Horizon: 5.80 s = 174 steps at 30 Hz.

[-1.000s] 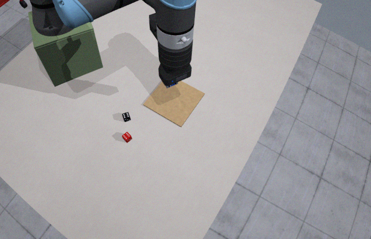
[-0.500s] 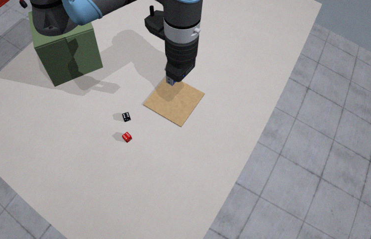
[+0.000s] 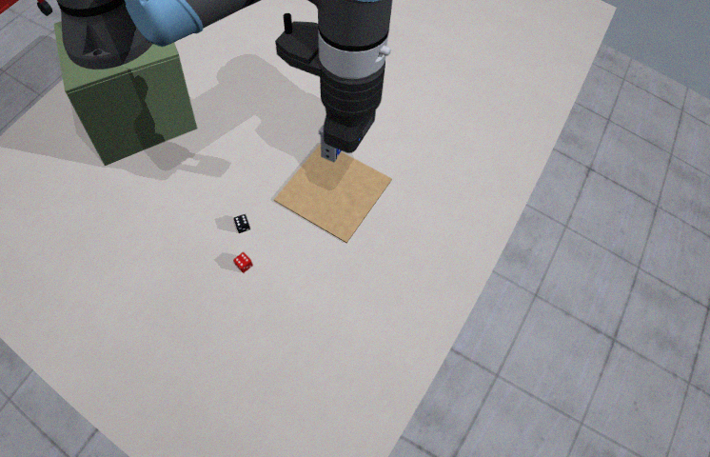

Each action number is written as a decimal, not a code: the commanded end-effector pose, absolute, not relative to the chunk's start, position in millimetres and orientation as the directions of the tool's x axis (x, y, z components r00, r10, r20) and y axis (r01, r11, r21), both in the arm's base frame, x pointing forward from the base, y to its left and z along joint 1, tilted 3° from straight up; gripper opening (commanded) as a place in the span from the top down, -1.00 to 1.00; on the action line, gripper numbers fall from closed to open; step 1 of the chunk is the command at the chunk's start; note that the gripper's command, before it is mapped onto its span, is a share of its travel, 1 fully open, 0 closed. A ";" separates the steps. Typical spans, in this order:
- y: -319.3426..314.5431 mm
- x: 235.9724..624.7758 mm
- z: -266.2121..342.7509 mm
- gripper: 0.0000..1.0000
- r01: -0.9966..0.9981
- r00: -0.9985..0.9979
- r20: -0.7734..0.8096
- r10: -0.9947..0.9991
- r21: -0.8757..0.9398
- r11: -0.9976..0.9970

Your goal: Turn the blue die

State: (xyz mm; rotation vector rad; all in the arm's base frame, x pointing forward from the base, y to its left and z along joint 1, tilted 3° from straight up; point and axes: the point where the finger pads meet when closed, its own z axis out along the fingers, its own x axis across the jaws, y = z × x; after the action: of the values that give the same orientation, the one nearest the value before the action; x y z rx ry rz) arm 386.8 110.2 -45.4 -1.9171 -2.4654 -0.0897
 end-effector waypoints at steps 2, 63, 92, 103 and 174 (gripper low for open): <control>110.6 387.3 -45.0 0.19 0.964 -0.264 0.048 0.963 0.037 0.262; 115.5 389.3 -140.8 0.19 0.963 -0.268 0.048 0.962 0.037 0.266; 115.5 389.3 -140.8 0.19 0.963 -0.268 0.048 0.962 0.037 0.266; 115.5 389.4 -140.8 0.19 0.963 -0.268 0.048 0.962 0.037 0.266; 115.8 390.2 -144.8 0.19 0.963 -0.268 0.048 0.962 0.037 0.267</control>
State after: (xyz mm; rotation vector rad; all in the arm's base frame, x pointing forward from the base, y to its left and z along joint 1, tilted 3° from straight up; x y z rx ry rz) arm 389.7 115.9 -145.1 -1.8900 -2.4865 -0.0906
